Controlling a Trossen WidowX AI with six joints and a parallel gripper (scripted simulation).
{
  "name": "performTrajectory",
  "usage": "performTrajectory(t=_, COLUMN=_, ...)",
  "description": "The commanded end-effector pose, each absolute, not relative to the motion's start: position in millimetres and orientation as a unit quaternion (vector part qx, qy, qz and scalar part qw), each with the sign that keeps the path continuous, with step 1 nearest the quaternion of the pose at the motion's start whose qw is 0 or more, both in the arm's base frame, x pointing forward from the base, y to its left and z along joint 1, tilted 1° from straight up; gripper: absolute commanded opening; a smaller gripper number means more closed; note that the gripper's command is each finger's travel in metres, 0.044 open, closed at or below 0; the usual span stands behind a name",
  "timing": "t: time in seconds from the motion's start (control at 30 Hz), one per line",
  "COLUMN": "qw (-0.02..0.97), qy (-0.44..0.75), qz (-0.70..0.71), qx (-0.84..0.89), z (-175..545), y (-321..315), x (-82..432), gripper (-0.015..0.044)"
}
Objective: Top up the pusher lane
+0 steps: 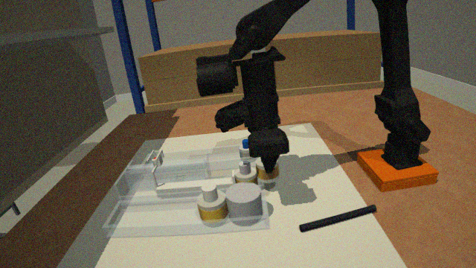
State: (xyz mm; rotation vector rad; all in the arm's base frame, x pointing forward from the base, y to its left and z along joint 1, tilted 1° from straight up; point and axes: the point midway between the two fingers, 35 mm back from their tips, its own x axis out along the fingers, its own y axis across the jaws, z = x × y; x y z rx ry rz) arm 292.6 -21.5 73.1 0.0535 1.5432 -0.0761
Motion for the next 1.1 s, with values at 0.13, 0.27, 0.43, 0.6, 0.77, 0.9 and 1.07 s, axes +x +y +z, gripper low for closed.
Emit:
performTrajectory(t=0.13, qw=0.723, qy=0.690, qz=-0.037, qx=0.023, z=74.5, y=-23.2, x=302.1, gripper=0.0000)
performTrajectory(t=0.27, qw=0.723, qy=0.690, qz=-0.037, qx=0.023, z=74.6, y=-23.4, x=303.5, gripper=0.0000)
performTrajectory(t=0.43, qw=0.723, qy=0.690, qz=-0.037, qx=0.023, z=74.7, y=-23.6, x=305.4, gripper=0.0000)
performTrajectory(t=0.6, qw=0.723, qy=0.690, qz=-0.037, qx=0.023, z=74.7, y=-23.8, x=307.2, gripper=0.0000)
performTrajectory(t=0.77, qw=0.723, qy=0.690, qz=-0.037, qx=0.023, z=74.8, y=-24.0, x=309.0, gripper=0.0000)
performTrajectory(t=0.9, qw=0.723, qy=0.690, qz=-0.037, qx=0.023, z=74.9, y=-24.1, x=310.5, gripper=0.0000)
performTrajectory(t=1.07, qw=0.723, qy=0.689, qz=-0.037, qx=0.023, z=75.0, y=-24.3, x=312.3, gripper=0.0000)
